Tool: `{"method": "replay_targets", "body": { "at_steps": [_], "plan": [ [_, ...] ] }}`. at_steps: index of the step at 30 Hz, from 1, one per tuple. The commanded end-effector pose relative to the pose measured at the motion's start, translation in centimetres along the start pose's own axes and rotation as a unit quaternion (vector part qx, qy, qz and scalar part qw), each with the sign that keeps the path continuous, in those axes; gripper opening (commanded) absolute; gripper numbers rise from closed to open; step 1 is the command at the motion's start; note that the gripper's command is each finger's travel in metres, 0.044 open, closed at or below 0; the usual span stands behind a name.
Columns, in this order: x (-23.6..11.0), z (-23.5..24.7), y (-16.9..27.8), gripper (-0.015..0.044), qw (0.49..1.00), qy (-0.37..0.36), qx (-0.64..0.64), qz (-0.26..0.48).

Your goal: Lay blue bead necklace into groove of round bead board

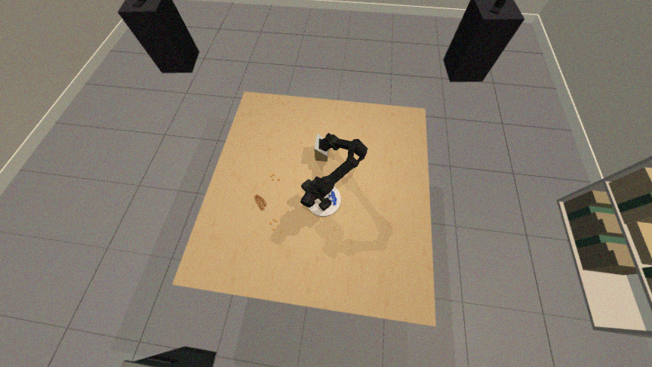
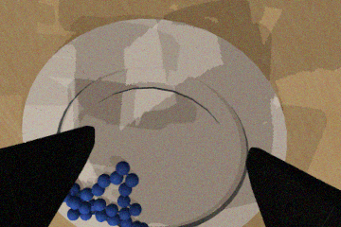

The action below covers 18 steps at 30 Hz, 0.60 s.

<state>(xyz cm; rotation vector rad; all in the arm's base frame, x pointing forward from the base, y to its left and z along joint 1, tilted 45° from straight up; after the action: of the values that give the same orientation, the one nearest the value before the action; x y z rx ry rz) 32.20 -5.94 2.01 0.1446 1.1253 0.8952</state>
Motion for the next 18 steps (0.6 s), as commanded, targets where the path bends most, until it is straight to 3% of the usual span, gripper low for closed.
{"method": "replay_targets", "body": {
  "at_steps": [1, 7, 18],
  "plan": [
    [-0.4, 1.2, 2.3, 0.0250, 0.987, 0.000, 0.160, 0.001],
    [-1.0, 2.5, 5.2, 0.0250, 0.929, 0.000, 0.369, 0.003],
    [-1.0, 2.6, 5.3, 0.0250, 0.927, 0.000, 0.375, 0.003]
  ]
}}
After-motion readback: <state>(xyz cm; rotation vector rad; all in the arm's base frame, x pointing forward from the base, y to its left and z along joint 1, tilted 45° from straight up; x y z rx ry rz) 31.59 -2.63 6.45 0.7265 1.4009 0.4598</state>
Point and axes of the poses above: the point midway between the two fingers, 35 mm back from their tips, its own x axis out along the fingers, its own z axis across the jaws, y = z × x, the point moved 4 cm from there along -x, back along the fingers, and after that the axes turned 10 degrees about x, right-handed, at the moved point
